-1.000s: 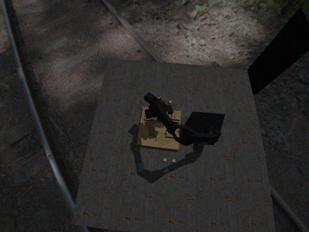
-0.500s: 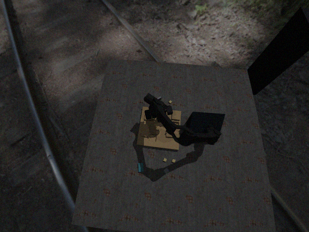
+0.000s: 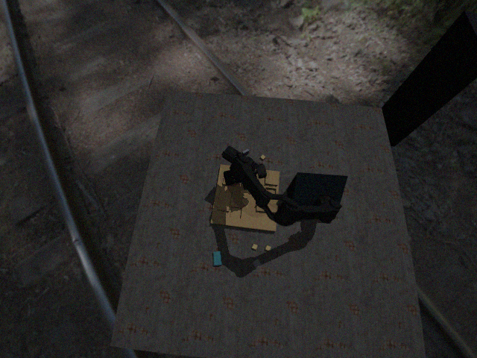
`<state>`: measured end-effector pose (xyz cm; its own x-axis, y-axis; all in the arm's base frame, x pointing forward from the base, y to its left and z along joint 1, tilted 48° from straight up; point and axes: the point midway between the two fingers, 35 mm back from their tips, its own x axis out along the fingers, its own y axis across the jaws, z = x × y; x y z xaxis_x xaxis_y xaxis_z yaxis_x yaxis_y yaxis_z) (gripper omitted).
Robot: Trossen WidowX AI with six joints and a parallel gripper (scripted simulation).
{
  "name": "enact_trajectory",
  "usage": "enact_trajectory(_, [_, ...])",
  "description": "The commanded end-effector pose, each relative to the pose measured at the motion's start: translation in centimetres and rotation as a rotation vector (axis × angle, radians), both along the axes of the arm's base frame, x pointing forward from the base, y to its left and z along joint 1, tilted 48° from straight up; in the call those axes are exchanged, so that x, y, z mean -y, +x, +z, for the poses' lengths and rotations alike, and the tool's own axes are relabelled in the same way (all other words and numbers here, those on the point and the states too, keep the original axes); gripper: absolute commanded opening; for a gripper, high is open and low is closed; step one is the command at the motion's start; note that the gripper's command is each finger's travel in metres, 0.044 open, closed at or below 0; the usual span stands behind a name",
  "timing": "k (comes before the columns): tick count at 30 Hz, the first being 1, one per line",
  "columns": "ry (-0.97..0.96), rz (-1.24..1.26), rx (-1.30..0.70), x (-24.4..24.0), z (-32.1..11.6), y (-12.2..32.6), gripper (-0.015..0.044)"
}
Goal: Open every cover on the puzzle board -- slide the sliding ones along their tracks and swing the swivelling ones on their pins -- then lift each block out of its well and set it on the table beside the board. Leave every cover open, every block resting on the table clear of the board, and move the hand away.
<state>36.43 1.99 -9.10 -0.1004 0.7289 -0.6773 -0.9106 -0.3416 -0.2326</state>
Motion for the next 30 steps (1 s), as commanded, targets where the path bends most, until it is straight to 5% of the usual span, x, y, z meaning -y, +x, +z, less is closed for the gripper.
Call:
enact_trajectory(1, [0.004,-0.004,-0.005,-0.17,-0.25,-0.07,0.0144])
enact_trajectory(16, [0.004,-0.004,-0.005,-0.91,-0.92,-0.18,0.0144])
enact_trajectory(30, [0.000,0.000,0.002,-0.74,-0.62,-0.05,0.0080])
